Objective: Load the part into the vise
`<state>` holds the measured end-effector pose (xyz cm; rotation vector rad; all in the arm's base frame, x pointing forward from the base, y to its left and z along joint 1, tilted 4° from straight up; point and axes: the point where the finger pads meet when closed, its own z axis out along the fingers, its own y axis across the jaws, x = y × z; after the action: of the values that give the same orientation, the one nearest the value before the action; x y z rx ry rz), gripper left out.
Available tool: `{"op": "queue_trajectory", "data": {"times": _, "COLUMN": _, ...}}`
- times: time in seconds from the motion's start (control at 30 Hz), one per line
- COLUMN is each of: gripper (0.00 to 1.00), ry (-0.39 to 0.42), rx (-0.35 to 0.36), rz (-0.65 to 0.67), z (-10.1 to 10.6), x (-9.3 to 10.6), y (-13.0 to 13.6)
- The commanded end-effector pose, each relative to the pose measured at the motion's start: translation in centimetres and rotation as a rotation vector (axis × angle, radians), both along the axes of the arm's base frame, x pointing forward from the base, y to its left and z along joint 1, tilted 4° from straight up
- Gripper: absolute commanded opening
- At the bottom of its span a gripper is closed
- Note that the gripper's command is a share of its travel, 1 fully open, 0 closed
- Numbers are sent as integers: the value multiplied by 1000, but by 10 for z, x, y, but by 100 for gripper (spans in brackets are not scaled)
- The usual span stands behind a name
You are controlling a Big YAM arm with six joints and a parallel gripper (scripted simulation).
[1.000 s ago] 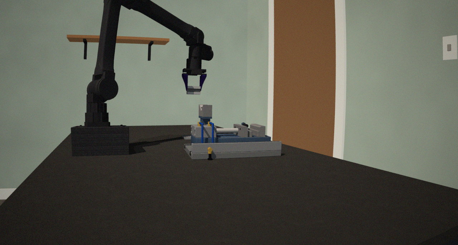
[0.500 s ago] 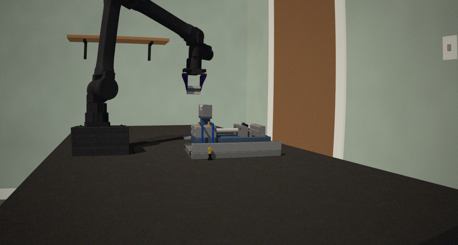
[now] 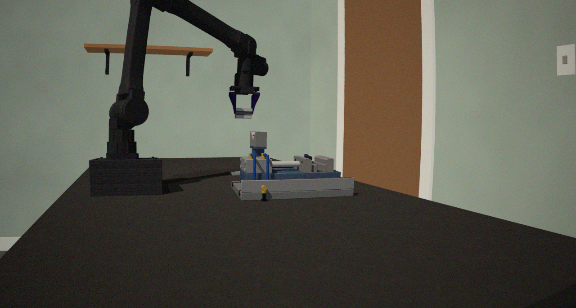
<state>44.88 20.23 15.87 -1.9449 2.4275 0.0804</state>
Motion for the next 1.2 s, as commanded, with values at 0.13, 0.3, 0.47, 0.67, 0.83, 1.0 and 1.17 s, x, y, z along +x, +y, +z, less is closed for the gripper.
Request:
{"op": "queue_trajectory", "data": {"times": 0.13, "gripper": 0, "ry": -92, "rx": 40, "rz": -5, "z": 45, "x": 20, "y": 1}}
{"op": "queue_trajectory", "data": {"times": 0.3, "gripper": 0, "ry": -92, "rx": 40, "rz": -5, "z": 45, "x": 20, "y": 1}}
{"op": "queue_trajectory", "data": {"times": 0.47, "gripper": 0, "ry": -93, "rx": 40, "rz": -4, "z": 45, "x": 20, "y": 0}}
{"op": "queue_trajectory", "data": {"times": 0.67, "gripper": 0, "ry": -94, "rx": 40, "rz": -1, "z": 45, "x": 21, "y": -1}}
{"op": "queue_trajectory", "data": {"times": 0.83, "gripper": 0, "ry": -97, "rx": 40, "rz": 1, "z": 45, "x": 22, "y": -5}}
{"op": "queue_trajectory", "data": {"times": 1.0, "gripper": 0, "ry": -47, "rx": 20, "rz": 5, "z": 21, "x": 6, "y": -19}}
{"op": "queue_trajectory", "data": {"times": 1.17, "gripper": 0, "ry": -47, "rx": 20, "rz": 10, "z": 20, "x": 6, "y": -29}}
